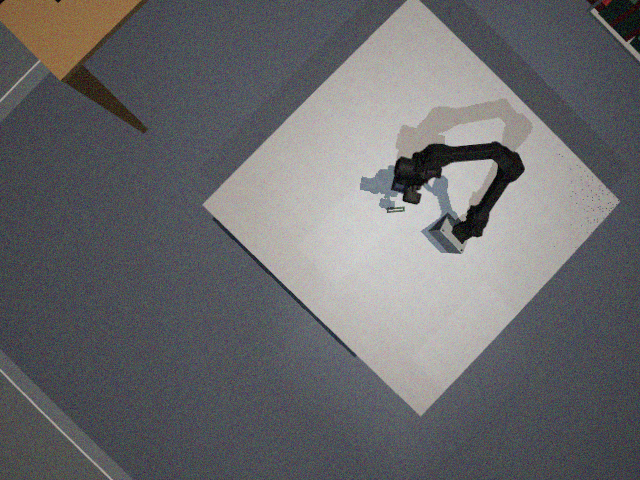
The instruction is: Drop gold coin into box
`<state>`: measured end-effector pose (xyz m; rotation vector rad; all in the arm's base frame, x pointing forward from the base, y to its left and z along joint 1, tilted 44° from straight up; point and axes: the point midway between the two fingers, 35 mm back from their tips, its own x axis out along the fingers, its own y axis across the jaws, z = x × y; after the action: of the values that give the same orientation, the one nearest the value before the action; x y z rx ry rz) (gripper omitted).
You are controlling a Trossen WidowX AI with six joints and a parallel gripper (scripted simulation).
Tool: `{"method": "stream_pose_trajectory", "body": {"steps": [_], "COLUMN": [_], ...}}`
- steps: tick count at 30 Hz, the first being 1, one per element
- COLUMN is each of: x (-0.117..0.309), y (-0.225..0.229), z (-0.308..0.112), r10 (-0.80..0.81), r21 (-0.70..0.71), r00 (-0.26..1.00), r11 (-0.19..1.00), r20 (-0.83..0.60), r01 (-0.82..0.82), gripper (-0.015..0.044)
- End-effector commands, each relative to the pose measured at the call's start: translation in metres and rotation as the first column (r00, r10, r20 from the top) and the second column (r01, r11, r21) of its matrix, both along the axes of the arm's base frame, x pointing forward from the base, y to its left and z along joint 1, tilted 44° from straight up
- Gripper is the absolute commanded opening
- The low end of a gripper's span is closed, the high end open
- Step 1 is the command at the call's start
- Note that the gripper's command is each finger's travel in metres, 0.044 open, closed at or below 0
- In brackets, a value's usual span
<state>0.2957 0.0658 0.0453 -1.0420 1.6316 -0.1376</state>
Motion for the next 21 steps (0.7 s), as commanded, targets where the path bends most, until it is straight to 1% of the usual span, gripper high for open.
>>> {"method": "stream_pose_trajectory", "body": {"steps": [1, 12, 21], "x": [0.0011, 0.0062, 0.0031], "y": [-0.0013, -0.0041, -0.0032], "z": [0.0012, 0.0071, 0.0039], "r10": [-0.003, -0.003, -0.006], "r21": [0.000, 0.000, 0.002], "r00": [1.000, 1.000, 1.000], "r11": [1.000, 1.000, 1.000], "r20": [0.001, 0.001, -0.004], "r01": [0.003, 0.003, 0.006], "gripper": [0.0000, 0.0000, 0.0000]}}
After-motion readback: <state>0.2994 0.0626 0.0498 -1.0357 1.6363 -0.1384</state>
